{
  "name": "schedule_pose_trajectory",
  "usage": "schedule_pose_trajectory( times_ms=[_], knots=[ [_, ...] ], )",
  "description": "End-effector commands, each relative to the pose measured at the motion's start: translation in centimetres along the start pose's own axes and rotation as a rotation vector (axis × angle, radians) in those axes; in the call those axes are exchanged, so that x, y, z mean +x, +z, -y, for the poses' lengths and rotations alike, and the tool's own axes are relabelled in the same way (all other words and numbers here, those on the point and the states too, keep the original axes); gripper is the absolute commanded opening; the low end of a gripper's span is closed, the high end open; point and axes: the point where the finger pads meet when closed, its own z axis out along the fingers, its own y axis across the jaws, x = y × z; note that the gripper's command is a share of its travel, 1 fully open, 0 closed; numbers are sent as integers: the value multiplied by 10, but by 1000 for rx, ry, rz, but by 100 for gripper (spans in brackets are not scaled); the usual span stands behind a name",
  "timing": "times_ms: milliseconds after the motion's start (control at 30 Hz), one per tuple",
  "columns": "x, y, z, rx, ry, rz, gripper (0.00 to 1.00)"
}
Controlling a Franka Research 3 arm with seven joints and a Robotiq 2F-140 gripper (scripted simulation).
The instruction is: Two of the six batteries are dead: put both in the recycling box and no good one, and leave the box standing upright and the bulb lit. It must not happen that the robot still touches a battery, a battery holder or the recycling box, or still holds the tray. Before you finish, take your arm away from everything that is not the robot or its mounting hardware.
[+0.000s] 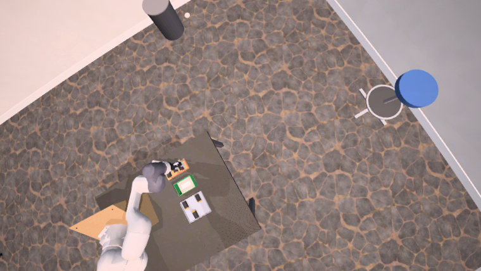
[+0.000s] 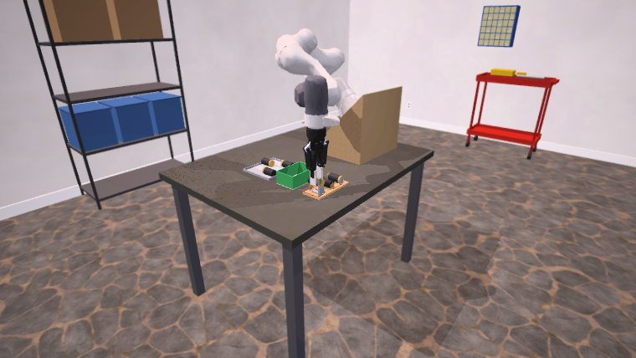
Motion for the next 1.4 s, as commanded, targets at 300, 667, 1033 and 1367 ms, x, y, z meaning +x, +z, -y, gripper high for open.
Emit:
schedule_pose_trajectory(
  times_ms=[300, 667, 1033, 1367],
  knots=[
    [-2, -2, -4, -7, -1, -2, 16],
    [-2, 7, -4, -7, -1, -2, 16],
    [-2, 23, -5, -7, -1, -2, 16],
    [-1, 29, -5, -7, -1, -2, 16]
  ],
)
